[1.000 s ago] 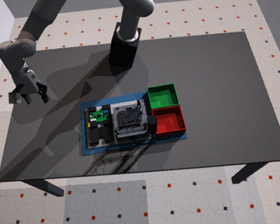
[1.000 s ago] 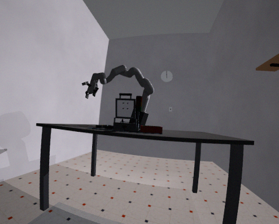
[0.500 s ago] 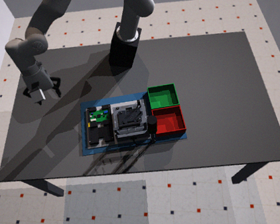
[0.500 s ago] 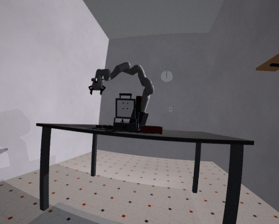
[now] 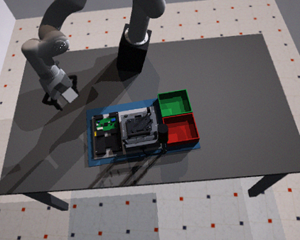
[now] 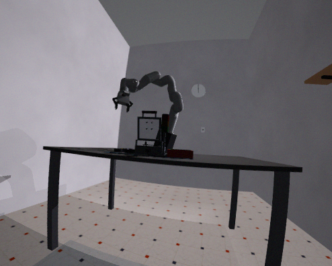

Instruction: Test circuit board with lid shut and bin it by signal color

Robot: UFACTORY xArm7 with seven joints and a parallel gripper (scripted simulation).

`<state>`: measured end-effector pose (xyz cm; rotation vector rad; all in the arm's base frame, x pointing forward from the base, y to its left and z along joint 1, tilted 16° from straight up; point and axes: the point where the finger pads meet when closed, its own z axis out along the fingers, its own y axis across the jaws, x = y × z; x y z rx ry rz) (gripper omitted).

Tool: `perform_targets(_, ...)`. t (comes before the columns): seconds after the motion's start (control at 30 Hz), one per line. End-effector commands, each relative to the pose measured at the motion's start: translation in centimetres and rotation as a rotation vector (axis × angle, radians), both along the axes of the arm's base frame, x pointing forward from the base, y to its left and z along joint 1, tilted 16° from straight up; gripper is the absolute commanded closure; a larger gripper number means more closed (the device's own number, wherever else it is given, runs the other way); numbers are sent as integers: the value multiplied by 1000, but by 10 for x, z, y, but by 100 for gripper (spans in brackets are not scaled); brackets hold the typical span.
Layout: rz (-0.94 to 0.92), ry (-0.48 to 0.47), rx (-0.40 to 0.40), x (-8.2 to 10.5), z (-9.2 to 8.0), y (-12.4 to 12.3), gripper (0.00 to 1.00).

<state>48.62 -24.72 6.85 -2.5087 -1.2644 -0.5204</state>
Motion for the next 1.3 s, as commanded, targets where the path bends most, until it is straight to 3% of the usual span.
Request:
perform_targets(0.0,152,-46,-55,-7,10,16,0)
perform_targets(0.7,806,-134,-227,-51,27,81,0)
perform_targets(1.27,831,-136,-233,-53,27,83,0)
